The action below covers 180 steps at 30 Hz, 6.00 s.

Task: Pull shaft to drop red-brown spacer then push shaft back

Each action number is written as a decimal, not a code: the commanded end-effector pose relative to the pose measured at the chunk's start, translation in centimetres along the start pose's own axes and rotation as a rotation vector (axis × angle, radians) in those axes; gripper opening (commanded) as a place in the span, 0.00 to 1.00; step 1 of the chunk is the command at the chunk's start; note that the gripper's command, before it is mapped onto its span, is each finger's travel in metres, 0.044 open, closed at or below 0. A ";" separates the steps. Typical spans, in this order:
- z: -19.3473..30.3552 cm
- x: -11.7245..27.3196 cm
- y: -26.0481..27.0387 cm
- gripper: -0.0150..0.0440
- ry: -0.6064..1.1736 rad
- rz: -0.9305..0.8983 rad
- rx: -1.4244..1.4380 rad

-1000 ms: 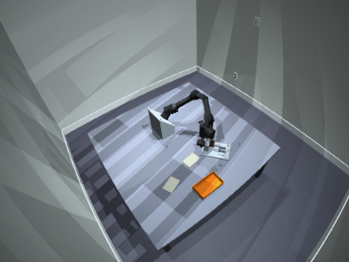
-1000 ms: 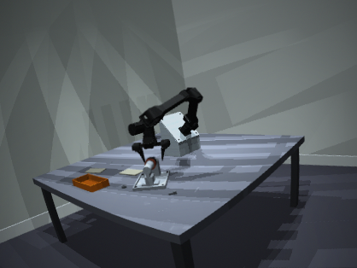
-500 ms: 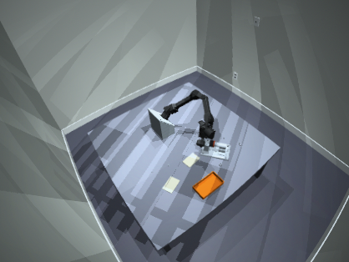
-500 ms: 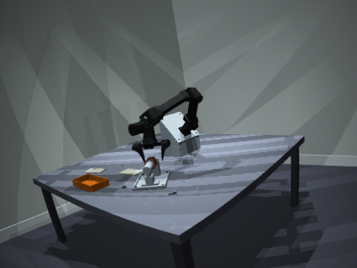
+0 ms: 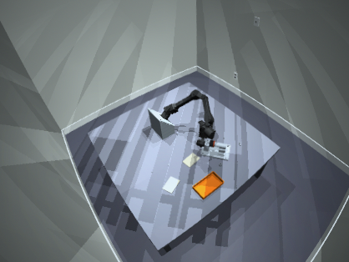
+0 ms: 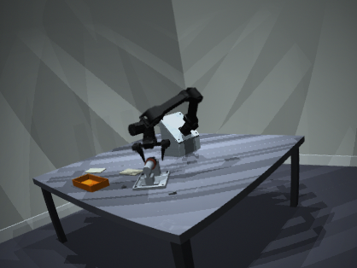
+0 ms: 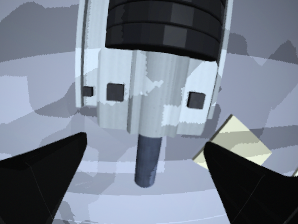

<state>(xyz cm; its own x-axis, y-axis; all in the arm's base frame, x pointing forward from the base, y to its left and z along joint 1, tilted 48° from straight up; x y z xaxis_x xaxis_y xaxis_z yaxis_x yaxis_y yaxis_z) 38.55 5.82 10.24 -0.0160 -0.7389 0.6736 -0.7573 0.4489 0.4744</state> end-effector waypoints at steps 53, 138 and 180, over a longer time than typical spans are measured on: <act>0.0 -1.8 0.0 0.51 -0.001 0.000 0.000; 2.3 -1.8 0.4 0.25 -0.003 -0.005 -0.006; 2.8 -1.8 0.5 0.25 -0.002 -0.005 -0.006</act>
<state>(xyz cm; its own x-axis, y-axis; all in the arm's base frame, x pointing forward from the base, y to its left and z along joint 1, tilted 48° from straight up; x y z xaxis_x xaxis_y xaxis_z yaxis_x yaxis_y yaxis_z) 36.52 6.12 7.79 -0.0154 -0.7438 0.6682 -0.7538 0.4477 0.4810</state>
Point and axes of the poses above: the point midway between the two fingers, 35 mm back from their tips, its own x axis back along the fingers, its own y axis across the jaws, z = x × y, the point moved 5 cm from there along x, back along the fingers, and after that the axes turned 11 degrees about x, right-handed, at the moved point
